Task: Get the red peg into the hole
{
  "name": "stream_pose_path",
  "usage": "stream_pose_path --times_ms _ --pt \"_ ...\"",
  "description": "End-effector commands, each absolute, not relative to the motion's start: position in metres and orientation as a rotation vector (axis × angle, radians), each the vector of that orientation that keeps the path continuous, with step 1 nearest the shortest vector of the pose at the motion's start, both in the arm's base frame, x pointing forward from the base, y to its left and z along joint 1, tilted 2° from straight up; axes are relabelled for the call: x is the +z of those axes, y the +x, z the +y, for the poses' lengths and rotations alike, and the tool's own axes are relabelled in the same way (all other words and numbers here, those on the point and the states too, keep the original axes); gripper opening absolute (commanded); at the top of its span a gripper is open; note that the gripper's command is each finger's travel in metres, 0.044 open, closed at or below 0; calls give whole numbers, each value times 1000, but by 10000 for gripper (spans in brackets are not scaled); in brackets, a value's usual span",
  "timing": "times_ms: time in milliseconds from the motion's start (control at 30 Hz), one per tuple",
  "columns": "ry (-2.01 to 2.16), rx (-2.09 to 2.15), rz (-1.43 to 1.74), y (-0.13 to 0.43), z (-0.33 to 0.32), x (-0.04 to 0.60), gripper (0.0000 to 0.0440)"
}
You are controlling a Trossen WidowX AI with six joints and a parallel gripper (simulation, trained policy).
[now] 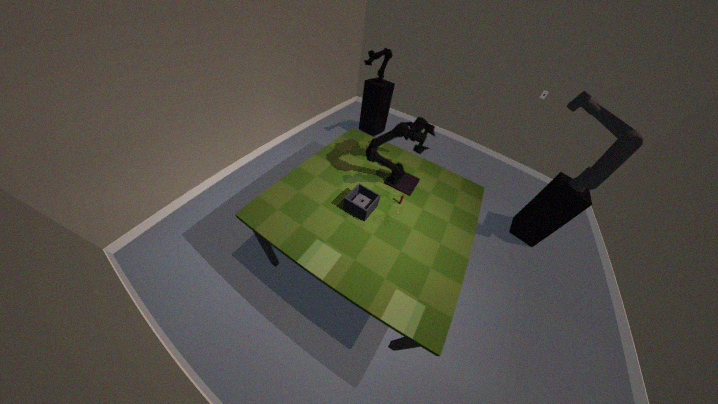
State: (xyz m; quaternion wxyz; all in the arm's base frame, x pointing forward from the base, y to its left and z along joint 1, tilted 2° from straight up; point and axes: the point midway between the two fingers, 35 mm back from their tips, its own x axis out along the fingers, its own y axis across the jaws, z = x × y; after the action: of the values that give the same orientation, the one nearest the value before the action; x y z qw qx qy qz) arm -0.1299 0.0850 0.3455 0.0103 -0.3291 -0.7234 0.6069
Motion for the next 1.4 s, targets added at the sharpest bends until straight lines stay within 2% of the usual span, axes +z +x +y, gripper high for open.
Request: stream_pose_path --times_ms 0,33,700,1367 --pt "-1020 1890 -2227 -128 86 349 426" --pt "-1017 1892 -2186 -127 88 352 440" --pt "-1072 1990 -1311 -93 137 357 440" --pt "-966 1893 -493 -45 173 335 440"
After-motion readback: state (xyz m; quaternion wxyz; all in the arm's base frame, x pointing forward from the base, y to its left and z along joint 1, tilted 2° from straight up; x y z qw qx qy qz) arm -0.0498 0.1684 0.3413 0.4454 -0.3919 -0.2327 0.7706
